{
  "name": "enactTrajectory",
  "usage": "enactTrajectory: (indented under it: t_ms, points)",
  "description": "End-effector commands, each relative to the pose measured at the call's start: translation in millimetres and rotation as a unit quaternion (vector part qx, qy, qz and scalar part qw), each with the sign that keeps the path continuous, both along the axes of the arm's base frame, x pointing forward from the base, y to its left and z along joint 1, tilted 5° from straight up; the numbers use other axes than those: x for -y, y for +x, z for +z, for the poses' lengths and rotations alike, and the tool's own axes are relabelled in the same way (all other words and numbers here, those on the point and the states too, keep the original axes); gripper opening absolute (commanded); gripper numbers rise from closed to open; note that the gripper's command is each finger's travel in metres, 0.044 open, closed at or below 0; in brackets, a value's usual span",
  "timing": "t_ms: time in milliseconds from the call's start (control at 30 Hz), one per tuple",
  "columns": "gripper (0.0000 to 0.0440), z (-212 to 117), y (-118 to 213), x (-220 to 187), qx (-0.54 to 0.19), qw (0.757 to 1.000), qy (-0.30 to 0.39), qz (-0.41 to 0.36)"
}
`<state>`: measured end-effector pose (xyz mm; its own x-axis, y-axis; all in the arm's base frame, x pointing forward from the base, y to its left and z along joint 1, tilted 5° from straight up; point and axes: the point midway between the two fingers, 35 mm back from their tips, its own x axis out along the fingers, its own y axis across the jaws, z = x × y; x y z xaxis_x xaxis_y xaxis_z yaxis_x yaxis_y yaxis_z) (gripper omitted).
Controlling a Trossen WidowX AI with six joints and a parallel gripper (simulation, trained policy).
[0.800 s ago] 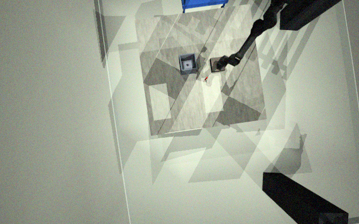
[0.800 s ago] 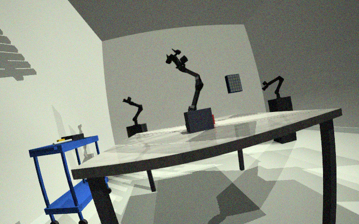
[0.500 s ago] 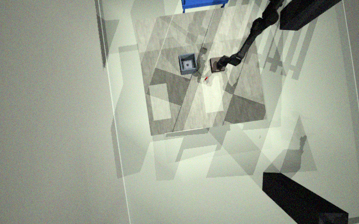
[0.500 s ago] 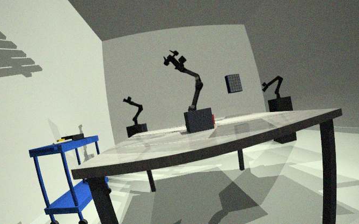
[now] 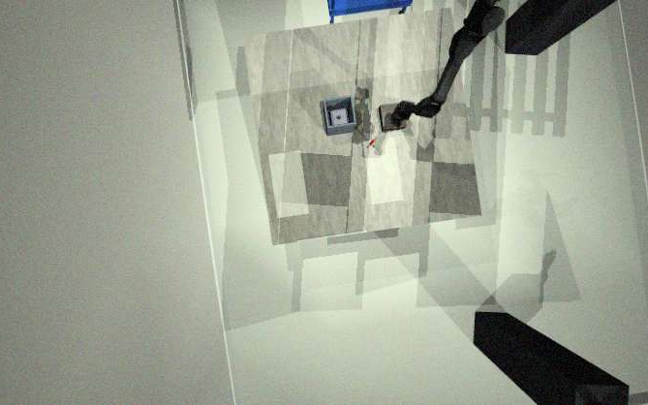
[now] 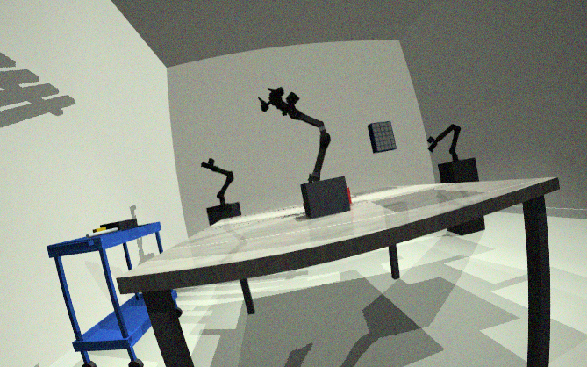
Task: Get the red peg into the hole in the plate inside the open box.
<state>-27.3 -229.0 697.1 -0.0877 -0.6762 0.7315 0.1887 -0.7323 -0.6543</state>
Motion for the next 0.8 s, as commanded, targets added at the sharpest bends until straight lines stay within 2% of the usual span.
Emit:
enactTrajectory:
  t_ms: [0,367,567,767]
  points:
    - [0.0440,-10.5,6.7,13.5,0.039,0.998,0.023,0.045]
    - [0.0440,-34.6,36.5,34.3,0.153,0.968,0.077,0.182]
    - [0.0440,-47.9,55.5,40.7,0.216,0.937,0.108,0.252]
    - [0.0440,-61.1,75.9,43.2,0.278,0.896,0.139,0.316]
